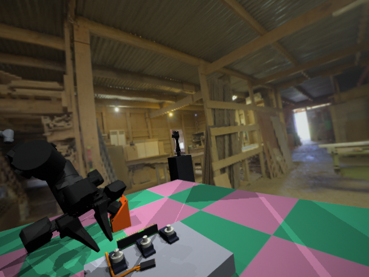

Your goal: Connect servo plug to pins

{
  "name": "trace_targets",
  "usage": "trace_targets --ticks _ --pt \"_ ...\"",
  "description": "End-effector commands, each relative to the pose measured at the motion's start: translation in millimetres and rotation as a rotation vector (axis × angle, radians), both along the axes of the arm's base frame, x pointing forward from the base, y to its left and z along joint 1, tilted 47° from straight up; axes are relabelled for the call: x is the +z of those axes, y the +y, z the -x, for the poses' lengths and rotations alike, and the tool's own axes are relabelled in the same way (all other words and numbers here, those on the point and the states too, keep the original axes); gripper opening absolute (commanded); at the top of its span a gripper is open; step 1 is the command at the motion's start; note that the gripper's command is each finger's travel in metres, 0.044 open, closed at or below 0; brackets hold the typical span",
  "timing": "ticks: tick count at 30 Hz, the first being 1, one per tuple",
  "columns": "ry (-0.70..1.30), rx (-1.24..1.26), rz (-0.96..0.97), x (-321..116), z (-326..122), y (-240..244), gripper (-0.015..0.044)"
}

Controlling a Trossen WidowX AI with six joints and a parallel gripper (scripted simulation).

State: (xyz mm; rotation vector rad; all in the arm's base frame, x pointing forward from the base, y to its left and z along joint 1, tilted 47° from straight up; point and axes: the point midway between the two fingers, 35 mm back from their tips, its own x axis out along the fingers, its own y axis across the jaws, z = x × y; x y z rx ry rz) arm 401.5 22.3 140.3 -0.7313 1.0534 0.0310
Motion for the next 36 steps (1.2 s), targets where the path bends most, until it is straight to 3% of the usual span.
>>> trace_targets --ticks 1,30,36 --pt "0.096 0.038 0.073 -14 0 4 0.0115" --pt "0.827 0.384 0.605 -96 13 19 0.0115" --pt "0.865 0.406 0.632 -99 14 20 0.0115"
